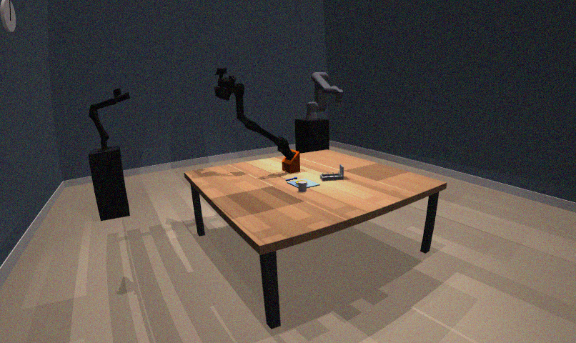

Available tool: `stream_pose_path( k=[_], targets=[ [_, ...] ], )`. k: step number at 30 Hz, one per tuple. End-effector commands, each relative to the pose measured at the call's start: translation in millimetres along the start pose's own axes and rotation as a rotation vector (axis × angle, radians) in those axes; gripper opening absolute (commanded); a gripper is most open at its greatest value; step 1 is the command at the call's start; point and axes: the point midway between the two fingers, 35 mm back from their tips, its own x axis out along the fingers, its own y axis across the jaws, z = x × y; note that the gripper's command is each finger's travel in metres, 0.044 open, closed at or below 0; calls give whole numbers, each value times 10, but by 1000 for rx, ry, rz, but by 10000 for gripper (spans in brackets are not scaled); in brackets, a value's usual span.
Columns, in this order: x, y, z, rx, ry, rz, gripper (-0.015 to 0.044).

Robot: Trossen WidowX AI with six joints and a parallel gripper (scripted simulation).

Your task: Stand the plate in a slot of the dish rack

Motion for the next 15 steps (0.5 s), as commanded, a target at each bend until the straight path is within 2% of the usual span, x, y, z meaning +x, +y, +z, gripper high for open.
stream_pose_path(
  k=[1, 15],
  targets=[
    [-1, 5, 2, 2, 0, 1, 400],
    [-216, 567, 288, 258, 44, 202, 400]
  ],
)
